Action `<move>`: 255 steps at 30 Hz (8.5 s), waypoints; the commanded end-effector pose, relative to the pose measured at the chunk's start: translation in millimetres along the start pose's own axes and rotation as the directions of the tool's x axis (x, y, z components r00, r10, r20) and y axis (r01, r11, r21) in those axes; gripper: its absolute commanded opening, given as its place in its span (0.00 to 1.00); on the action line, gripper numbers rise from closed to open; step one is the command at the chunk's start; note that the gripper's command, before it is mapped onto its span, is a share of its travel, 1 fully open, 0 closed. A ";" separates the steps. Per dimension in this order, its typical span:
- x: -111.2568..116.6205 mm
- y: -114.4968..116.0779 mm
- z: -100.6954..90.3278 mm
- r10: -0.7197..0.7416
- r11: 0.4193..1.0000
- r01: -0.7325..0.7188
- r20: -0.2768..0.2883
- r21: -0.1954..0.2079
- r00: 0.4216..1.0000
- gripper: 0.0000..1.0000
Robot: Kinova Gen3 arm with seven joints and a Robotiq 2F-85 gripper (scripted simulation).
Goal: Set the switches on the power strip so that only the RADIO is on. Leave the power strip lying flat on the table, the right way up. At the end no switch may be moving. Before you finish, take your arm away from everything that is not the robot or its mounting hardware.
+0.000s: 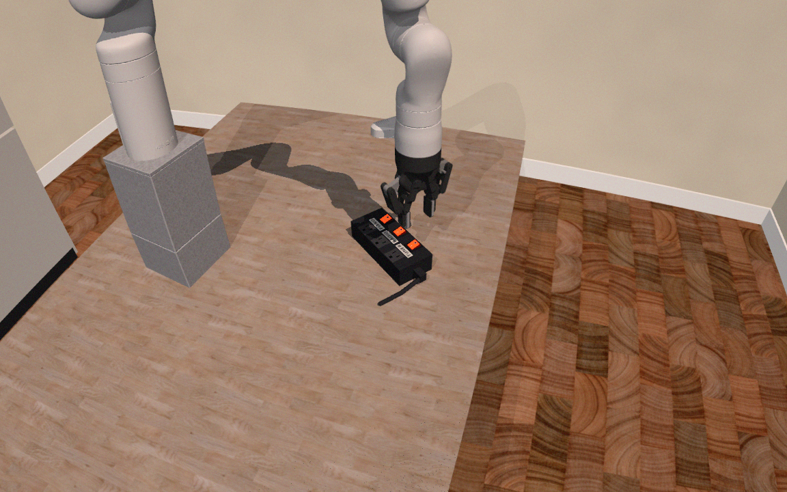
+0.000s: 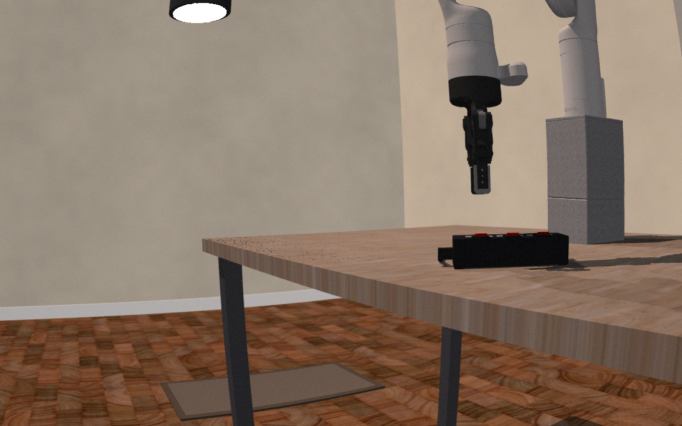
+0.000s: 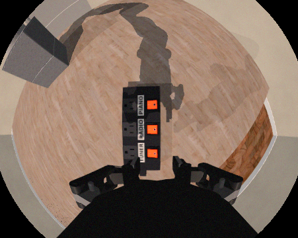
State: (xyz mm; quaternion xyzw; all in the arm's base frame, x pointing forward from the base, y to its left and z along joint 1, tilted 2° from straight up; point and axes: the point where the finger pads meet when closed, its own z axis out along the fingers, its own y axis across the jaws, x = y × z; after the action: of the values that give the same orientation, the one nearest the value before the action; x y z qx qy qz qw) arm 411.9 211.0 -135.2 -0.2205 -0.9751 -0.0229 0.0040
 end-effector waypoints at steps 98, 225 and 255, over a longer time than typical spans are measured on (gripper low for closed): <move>-2.2 3.2 44.6 0.016 1.000 -0.016 0.004 0.001 1.000 0.00; 0.5 2.3 44.5 0.016 1.000 -0.016 0.002 0.004 1.000 0.00; 0.4 1.6 44.5 0.016 1.000 -0.016 0.002 0.004 1.000 0.00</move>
State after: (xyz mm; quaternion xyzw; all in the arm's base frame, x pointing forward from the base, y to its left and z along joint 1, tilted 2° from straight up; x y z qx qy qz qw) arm 412.4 213.6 -179.7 -0.2228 -0.9747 -0.0182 0.0050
